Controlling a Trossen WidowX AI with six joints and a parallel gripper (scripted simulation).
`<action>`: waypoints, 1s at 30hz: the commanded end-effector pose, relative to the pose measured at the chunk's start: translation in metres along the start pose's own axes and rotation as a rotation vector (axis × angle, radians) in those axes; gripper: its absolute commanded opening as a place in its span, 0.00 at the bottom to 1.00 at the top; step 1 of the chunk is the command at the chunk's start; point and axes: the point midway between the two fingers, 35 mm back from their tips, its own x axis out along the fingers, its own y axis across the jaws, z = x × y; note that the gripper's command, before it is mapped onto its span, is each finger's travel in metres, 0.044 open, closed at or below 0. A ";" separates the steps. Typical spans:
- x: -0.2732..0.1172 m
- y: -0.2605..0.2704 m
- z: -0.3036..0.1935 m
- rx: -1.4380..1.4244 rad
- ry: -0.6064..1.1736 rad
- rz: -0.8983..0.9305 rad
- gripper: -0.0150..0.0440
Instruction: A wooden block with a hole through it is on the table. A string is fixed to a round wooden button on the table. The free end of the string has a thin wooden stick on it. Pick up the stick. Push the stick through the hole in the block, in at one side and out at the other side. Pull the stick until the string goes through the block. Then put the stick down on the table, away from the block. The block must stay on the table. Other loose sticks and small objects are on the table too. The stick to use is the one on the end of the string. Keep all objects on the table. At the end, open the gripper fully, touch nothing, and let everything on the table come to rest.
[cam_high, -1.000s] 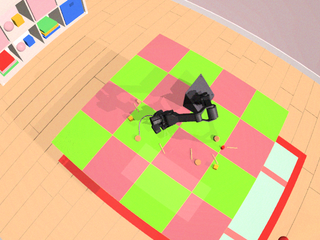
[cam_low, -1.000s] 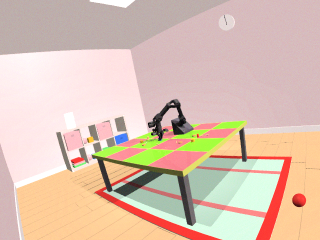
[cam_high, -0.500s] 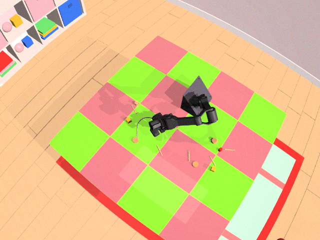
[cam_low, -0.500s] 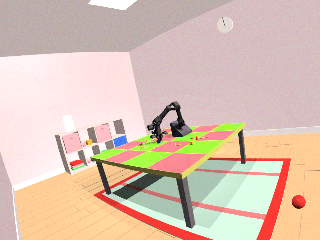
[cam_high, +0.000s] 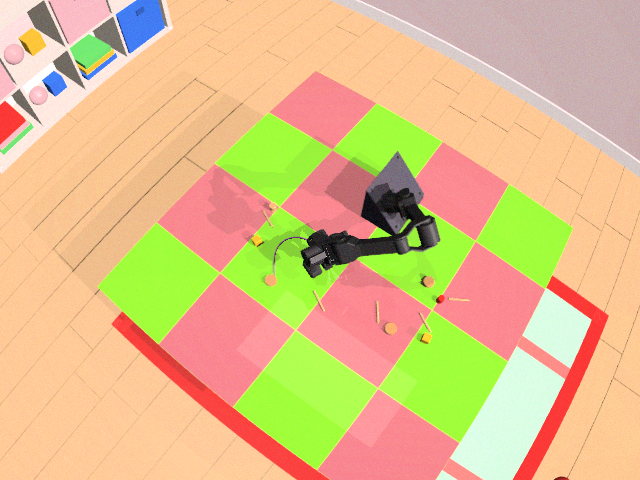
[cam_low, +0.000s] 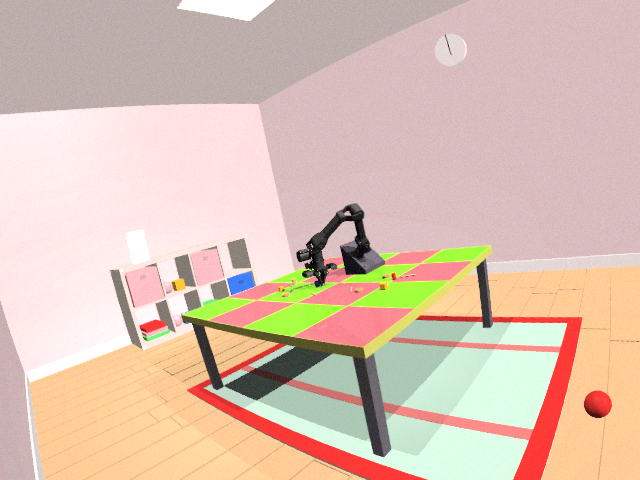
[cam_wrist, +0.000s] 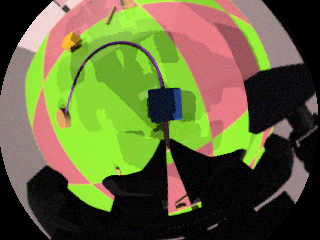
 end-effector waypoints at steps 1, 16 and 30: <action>-0.001 0.000 -0.006 0.001 0.005 0.001 0.25; -0.002 0.001 -0.022 0.000 0.006 -0.007 0.25; -0.004 0.001 -0.036 -0.002 0.008 -0.013 0.25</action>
